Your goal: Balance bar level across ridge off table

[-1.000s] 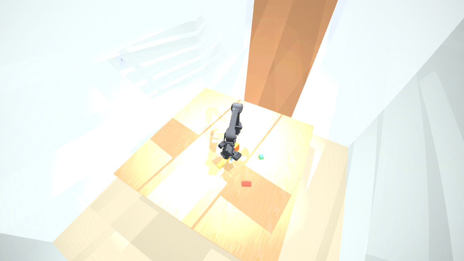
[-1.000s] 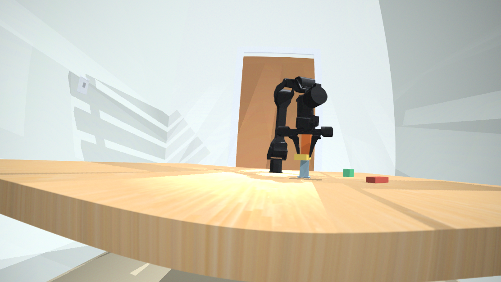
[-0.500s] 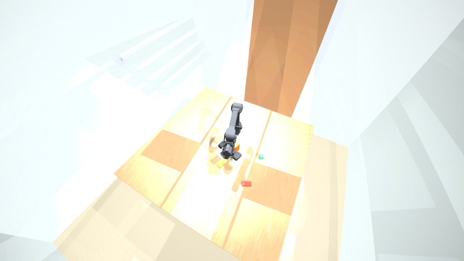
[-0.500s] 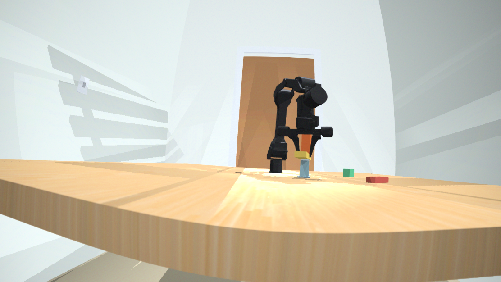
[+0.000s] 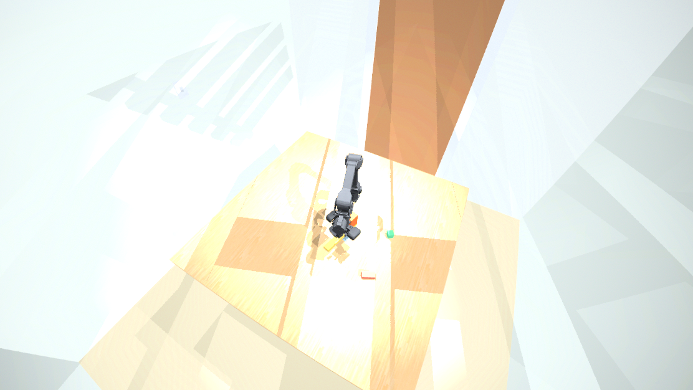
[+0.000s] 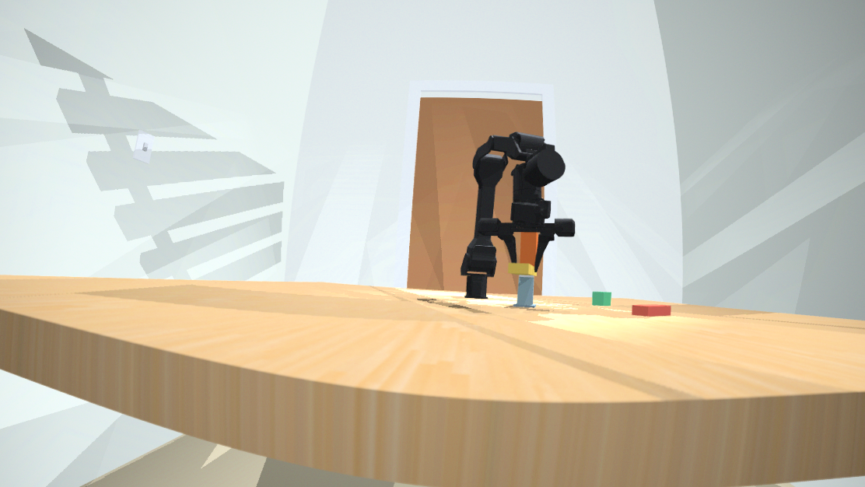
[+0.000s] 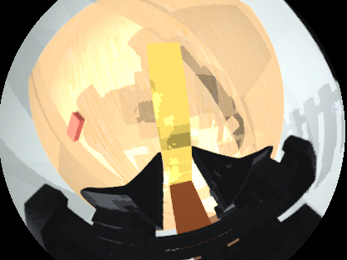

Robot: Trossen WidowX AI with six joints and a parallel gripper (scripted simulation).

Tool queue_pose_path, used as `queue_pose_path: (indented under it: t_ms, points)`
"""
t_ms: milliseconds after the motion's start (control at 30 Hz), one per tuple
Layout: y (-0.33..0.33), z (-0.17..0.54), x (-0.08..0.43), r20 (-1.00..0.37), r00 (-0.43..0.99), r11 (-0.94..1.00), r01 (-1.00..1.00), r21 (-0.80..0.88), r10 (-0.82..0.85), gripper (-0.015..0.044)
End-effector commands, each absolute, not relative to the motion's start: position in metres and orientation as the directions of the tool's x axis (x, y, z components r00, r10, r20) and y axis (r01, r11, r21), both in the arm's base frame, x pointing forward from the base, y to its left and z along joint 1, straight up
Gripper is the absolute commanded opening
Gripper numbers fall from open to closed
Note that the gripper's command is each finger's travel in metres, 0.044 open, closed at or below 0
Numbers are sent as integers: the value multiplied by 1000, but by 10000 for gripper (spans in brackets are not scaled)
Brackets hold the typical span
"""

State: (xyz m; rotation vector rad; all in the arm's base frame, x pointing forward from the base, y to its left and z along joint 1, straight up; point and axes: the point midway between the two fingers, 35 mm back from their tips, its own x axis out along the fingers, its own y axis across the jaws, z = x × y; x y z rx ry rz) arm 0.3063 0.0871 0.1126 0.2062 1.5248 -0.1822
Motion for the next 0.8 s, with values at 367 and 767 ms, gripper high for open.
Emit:
queue_pose_path:
  t_ms: [367, 767]
  points:
    - [87, 113, 306, -999, 38, 969, 246, 19, 10, 264]
    - [88, 129, 308, -999, 38, 969, 246, 19, 10, 440]
